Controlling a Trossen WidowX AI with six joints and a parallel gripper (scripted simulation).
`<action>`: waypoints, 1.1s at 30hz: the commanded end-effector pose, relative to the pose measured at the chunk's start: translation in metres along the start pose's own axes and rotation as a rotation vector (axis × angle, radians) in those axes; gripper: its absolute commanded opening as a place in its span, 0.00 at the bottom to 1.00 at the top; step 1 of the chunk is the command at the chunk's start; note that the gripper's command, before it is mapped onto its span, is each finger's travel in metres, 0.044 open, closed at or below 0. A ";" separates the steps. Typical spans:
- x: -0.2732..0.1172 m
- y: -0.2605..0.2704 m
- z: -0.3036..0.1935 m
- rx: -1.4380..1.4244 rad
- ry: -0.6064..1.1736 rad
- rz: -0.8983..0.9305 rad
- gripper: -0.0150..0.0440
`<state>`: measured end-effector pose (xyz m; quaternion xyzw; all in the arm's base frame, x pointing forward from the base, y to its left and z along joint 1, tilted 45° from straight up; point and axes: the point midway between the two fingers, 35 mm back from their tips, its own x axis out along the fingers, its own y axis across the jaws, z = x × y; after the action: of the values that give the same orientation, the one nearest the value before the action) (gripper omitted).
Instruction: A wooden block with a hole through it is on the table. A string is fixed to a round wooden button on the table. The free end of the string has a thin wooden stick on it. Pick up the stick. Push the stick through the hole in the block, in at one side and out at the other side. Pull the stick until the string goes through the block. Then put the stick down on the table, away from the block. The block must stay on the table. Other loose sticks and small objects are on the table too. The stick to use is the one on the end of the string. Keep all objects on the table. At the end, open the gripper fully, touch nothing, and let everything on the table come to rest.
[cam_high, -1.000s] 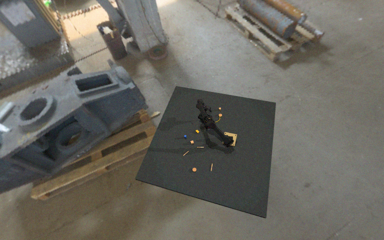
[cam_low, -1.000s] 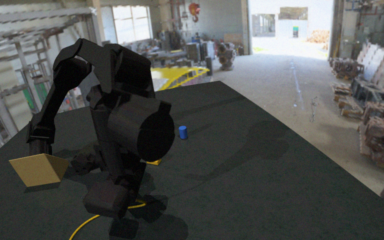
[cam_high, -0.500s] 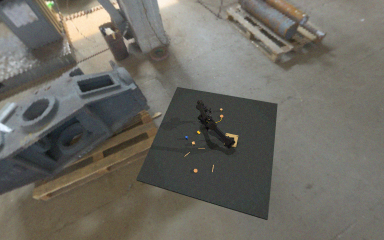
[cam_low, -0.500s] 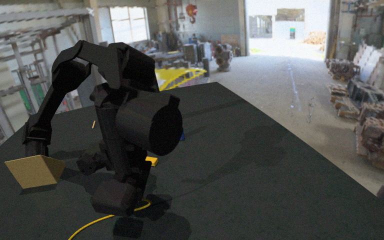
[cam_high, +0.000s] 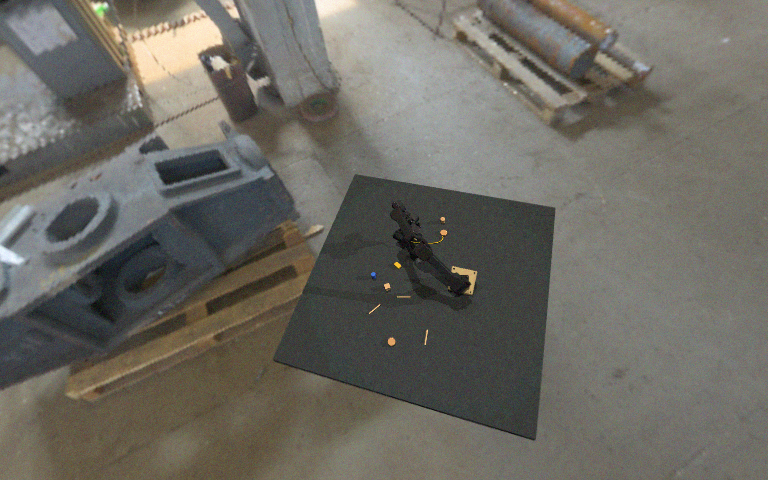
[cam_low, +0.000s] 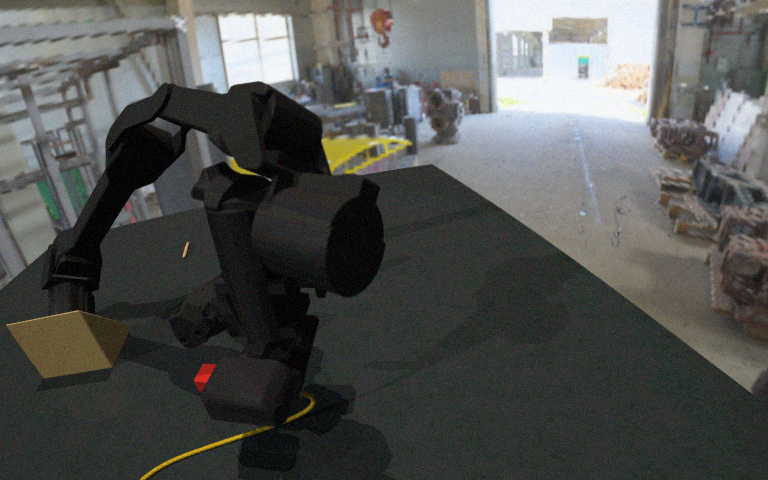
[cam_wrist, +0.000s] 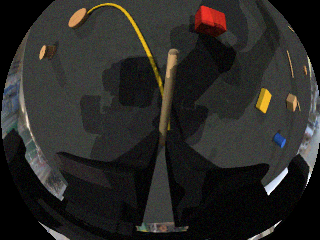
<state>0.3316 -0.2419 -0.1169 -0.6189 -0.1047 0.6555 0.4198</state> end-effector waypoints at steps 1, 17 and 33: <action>-0.001 -0.003 -0.005 0.001 0.016 -0.004 0.25; -0.001 -0.011 -0.016 -0.001 0.040 -0.012 0.25; 0.014 -0.022 -0.012 0.000 0.040 -0.013 0.25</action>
<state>0.3527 -0.2254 -0.1161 -0.6310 -0.1014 0.6422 0.4234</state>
